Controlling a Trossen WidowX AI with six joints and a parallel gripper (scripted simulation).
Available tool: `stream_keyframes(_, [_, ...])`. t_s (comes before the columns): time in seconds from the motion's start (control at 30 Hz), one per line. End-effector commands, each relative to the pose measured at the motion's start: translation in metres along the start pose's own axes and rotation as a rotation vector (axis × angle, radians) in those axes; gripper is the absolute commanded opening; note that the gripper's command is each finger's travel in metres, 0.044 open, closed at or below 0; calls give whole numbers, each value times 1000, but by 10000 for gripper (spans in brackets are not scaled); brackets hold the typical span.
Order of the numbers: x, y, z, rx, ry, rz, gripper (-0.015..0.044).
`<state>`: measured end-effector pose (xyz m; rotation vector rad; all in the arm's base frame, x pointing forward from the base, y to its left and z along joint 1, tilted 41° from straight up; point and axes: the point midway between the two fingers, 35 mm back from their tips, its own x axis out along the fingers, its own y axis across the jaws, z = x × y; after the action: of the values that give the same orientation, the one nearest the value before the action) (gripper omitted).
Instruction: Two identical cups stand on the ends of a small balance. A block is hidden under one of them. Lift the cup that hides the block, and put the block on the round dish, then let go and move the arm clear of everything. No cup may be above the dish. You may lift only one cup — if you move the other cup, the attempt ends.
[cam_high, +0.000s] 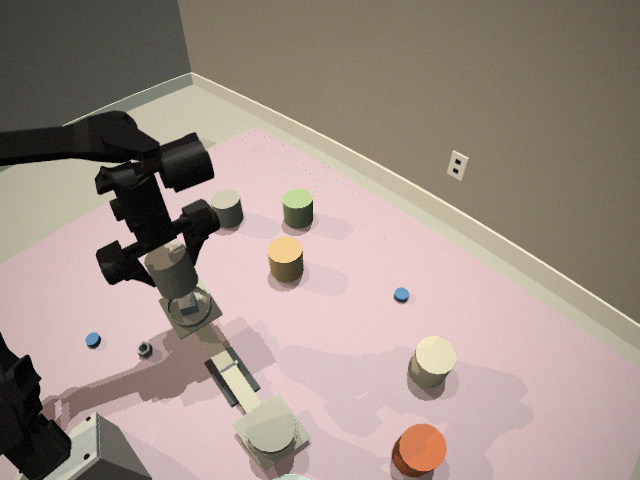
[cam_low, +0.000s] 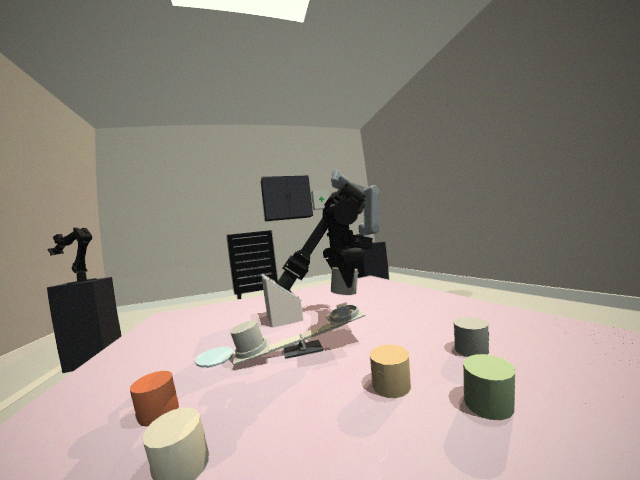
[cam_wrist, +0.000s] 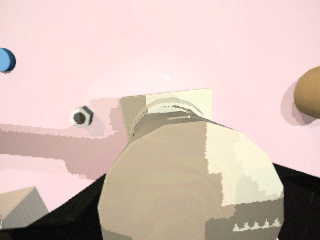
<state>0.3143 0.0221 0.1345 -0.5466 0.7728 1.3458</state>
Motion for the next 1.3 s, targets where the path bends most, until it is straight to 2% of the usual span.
stream_keyframes(0.0, [-8, 0, 0, -2, 0, -7, 0])
stream_keyframes(0.33, [-20, 3, 0, -2, -2, -7, 0])
stream_keyframes(1.27, [-14, 3, 1, 0, -5, 0, 0])
